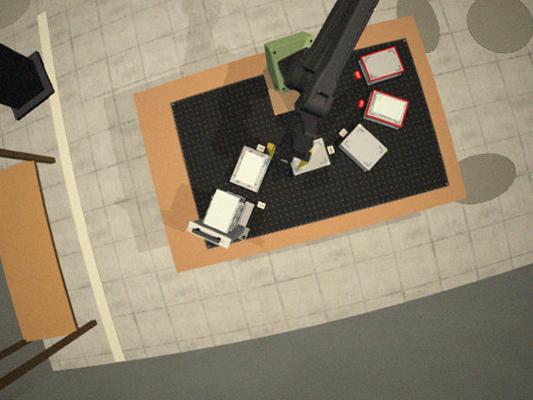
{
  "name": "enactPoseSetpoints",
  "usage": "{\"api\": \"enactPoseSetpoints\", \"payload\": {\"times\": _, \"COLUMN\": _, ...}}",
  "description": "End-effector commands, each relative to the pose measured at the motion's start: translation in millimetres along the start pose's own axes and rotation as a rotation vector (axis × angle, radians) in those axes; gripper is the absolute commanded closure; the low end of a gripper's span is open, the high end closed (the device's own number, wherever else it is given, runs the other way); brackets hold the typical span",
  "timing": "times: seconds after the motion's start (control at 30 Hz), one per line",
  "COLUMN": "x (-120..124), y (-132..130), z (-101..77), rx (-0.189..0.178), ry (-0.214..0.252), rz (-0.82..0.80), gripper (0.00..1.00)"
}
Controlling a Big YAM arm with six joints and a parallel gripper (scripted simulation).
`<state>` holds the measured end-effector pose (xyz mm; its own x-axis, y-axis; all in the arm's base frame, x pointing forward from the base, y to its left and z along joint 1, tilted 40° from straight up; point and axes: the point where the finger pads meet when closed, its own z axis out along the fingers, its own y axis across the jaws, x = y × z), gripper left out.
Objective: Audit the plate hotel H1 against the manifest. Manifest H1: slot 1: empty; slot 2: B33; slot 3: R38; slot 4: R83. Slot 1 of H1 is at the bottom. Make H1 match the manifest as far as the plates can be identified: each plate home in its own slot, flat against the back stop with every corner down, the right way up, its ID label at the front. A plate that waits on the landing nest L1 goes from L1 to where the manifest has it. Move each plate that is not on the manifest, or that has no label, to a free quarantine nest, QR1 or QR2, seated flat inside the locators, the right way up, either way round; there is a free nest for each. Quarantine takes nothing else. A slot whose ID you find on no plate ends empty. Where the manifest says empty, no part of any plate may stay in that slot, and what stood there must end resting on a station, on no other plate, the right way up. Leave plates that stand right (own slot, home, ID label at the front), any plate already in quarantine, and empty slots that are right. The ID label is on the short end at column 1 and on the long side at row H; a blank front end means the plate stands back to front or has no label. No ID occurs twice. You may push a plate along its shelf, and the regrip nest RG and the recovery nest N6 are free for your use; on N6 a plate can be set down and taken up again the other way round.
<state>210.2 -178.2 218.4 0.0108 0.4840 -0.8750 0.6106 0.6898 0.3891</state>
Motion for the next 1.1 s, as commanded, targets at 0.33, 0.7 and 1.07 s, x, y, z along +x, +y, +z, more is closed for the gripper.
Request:
{"api": "enactPoseSetpoints", "payload": {"times": 0.33, "x": 12, "y": 22, "z": -12.3, "rx": -0.022, "ry": -0.115, "rz": 0.031, "gripper": 0.0}}
{"api": "enactPoseSetpoints", "payload": {"times": 0.7, "x": 44, "y": 46, "z": -18.6, "rx": 0.01, "ry": -0.059, "rz": 0.007, "gripper": 0.0}}
{"api": "enactPoseSetpoints", "payload": {"times": 1.07, "x": 61, "y": 66, "z": -35.5, "rx": 0.01, "ry": -0.071, "rz": -0.011, "gripper": 0.0}}
